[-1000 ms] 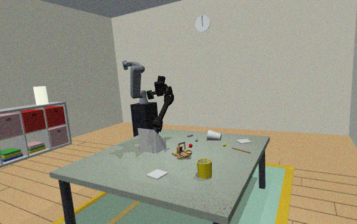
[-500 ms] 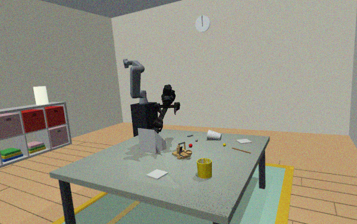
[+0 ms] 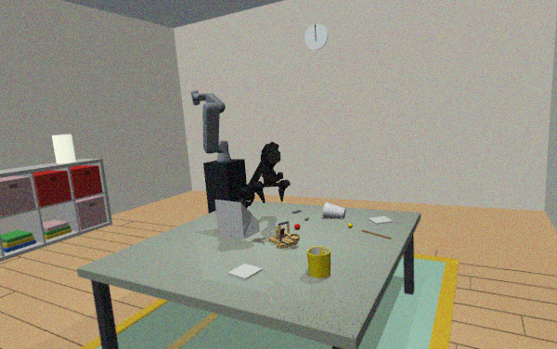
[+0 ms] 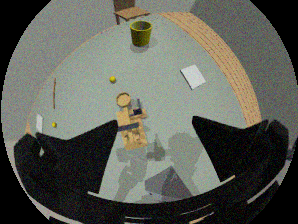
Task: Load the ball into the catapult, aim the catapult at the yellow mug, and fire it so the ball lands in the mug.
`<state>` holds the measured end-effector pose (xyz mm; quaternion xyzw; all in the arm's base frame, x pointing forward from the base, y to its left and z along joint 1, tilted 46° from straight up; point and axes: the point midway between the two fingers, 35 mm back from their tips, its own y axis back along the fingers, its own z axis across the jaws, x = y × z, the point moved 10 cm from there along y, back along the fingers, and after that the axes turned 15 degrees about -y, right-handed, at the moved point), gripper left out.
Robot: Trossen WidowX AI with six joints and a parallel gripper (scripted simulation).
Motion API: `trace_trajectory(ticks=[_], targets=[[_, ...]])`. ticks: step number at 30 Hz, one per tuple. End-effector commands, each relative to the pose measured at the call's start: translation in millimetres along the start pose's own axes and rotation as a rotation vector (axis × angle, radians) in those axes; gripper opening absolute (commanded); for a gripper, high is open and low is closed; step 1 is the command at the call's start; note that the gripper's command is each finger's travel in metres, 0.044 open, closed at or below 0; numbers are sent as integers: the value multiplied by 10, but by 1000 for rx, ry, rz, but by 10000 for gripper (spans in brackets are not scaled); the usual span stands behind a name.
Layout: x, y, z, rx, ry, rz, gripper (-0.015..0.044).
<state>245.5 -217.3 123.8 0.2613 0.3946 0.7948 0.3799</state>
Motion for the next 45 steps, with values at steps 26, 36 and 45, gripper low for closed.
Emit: trace_trajectory(ticks=[26,36,45], targets=[[644,-1088,309,-23,166,460,440],[707,-1226,309,-23,166,460,440],[776,-1356,308,-23,166,460,440]])
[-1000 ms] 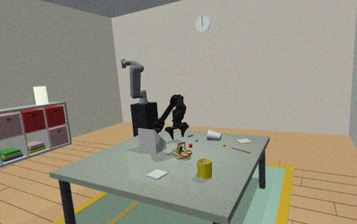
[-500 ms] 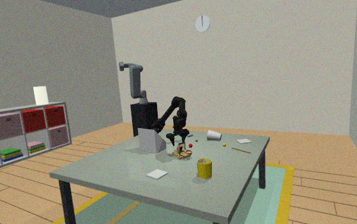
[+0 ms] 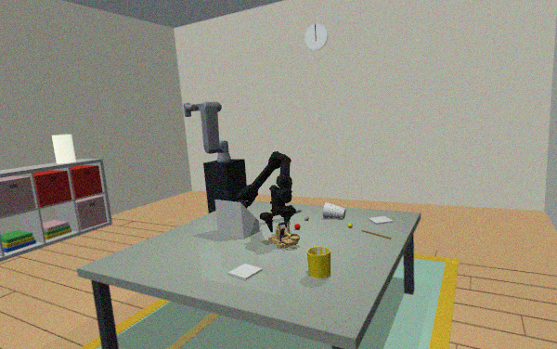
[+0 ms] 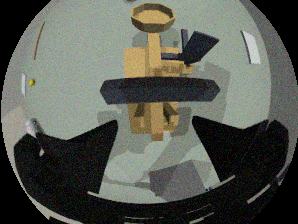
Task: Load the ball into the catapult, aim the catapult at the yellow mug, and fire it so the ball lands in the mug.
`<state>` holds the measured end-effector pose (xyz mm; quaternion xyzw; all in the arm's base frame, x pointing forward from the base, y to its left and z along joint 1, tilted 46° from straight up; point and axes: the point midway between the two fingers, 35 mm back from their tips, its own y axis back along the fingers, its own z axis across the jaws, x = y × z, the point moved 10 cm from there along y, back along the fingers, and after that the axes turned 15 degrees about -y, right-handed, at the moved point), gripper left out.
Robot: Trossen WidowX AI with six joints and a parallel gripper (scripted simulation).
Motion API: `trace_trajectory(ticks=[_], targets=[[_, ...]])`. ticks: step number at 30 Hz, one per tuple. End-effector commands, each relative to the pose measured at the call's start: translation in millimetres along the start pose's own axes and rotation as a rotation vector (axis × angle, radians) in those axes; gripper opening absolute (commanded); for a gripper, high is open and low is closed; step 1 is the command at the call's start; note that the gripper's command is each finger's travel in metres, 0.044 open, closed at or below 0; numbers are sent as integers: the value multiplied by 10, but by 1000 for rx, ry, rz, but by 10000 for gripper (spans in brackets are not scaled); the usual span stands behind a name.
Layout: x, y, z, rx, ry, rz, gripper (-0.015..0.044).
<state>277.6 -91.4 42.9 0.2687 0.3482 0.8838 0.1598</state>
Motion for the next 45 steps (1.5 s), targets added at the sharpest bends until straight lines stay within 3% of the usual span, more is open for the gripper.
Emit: trace_trajectory(ticks=[1,17,28,34,38,45], targets=[[9,-82,-13,-2,-9,8,440],[32,-296,-13,-5,-9,10,440],[25,-261,1,-2,0,4,151],[25,-261,1,-2,0,4,111],[12,126,-4,1,-1,3,6],[-35,244,-30,1,49,3,0]])
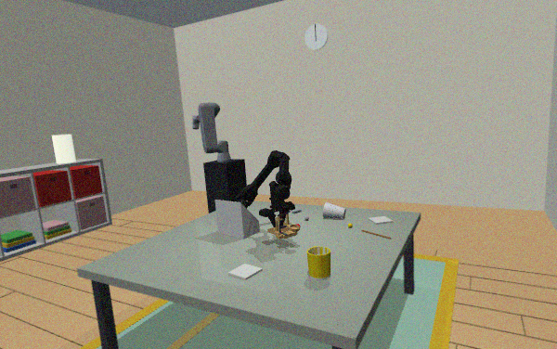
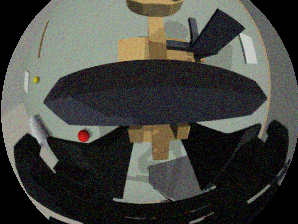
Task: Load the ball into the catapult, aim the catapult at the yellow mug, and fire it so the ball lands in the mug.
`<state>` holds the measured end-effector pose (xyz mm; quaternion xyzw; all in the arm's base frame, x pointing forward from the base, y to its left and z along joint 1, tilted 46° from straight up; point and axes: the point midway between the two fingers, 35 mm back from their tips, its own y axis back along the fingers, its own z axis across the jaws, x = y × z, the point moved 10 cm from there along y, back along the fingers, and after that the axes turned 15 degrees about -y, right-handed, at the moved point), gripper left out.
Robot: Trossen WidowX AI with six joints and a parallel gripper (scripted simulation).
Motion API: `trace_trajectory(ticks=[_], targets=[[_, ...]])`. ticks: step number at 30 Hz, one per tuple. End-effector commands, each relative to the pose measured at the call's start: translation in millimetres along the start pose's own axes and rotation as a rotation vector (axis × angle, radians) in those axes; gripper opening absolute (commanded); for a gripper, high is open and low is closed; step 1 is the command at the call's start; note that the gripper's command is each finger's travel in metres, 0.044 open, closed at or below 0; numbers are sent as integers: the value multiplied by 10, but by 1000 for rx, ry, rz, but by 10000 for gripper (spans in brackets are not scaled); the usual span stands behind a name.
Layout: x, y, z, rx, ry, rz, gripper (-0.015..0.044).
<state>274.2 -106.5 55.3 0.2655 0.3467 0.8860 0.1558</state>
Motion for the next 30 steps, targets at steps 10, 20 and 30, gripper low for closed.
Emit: trace_trajectory(ticks=[10,20,30], targets=[[-397,67,-207,7,383,-4,0],[-764,62,-506,8,730,-3,0],[-1121,31,-873,8,1022,-2,0]])
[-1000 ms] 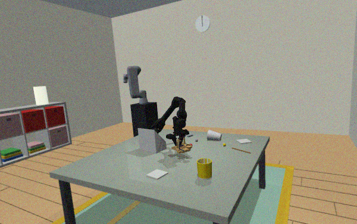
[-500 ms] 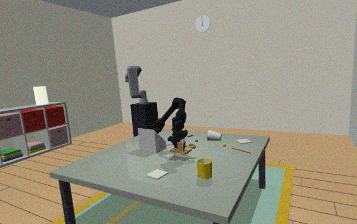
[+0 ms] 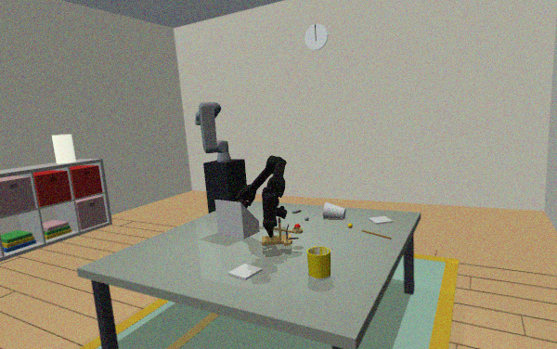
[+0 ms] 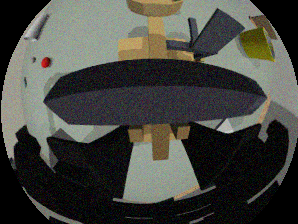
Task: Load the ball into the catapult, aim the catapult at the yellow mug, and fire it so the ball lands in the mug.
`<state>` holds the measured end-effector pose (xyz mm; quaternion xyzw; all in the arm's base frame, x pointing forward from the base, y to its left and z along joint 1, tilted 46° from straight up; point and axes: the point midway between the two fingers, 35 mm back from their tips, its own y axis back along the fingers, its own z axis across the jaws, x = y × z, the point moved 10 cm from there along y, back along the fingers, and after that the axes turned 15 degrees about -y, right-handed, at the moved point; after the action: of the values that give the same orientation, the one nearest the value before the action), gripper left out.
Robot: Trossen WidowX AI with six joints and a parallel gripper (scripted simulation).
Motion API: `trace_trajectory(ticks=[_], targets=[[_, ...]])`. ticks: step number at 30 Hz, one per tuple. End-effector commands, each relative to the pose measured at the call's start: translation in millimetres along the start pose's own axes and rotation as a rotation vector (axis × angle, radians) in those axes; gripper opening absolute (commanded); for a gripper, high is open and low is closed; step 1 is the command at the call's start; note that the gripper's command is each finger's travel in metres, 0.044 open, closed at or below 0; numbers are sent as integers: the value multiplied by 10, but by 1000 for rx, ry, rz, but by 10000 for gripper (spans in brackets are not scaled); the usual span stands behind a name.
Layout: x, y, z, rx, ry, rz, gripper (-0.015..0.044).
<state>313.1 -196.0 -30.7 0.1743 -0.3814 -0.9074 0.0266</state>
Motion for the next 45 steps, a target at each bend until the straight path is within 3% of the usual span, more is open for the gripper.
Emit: trace_trajectory(ticks=[1,42,45], targets=[[24,29,-137,5,60,-7,0],[-3,-413,-149,3,70,3,0],[-3,-413,-149,3,70,3,79]])
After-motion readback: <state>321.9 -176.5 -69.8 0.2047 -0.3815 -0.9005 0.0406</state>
